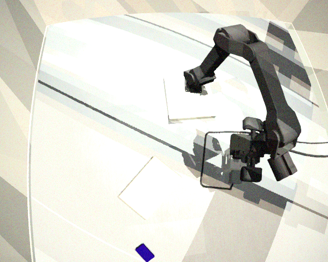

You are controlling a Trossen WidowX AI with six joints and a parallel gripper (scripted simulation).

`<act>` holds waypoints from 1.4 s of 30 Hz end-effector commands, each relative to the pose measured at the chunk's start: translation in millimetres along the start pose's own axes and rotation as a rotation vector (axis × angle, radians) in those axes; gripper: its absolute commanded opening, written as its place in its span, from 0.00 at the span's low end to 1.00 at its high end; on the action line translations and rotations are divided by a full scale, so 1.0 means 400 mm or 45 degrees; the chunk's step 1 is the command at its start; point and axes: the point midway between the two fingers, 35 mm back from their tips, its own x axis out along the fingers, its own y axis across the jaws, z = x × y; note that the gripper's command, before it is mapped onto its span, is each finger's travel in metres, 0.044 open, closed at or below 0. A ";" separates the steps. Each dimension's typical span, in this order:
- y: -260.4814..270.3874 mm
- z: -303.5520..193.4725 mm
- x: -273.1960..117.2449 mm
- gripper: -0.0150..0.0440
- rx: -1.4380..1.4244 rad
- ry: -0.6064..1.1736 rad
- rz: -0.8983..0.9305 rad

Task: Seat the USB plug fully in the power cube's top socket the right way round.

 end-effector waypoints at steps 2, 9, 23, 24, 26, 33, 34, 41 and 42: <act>-0.001 0.000 0.005 0.25 0.006 -0.002 -0.003; -0.001 0.000 0.007 0.25 0.006 -0.002 -0.003; -0.001 0.000 0.011 0.25 0.006 -0.002 -0.003; -0.001 0.000 0.011 0.25 0.006 -0.002 -0.003; -0.001 0.000 0.012 0.25 0.006 -0.002 -0.003; -0.001 0.000 0.014 0.25 0.006 -0.002 -0.003; -0.001 0.000 0.014 0.25 0.006 -0.002 -0.003; -0.001 0.000 0.016 0.25 0.006 -0.002 -0.003; -0.001 0.000 0.017 0.25 0.006 -0.002 -0.003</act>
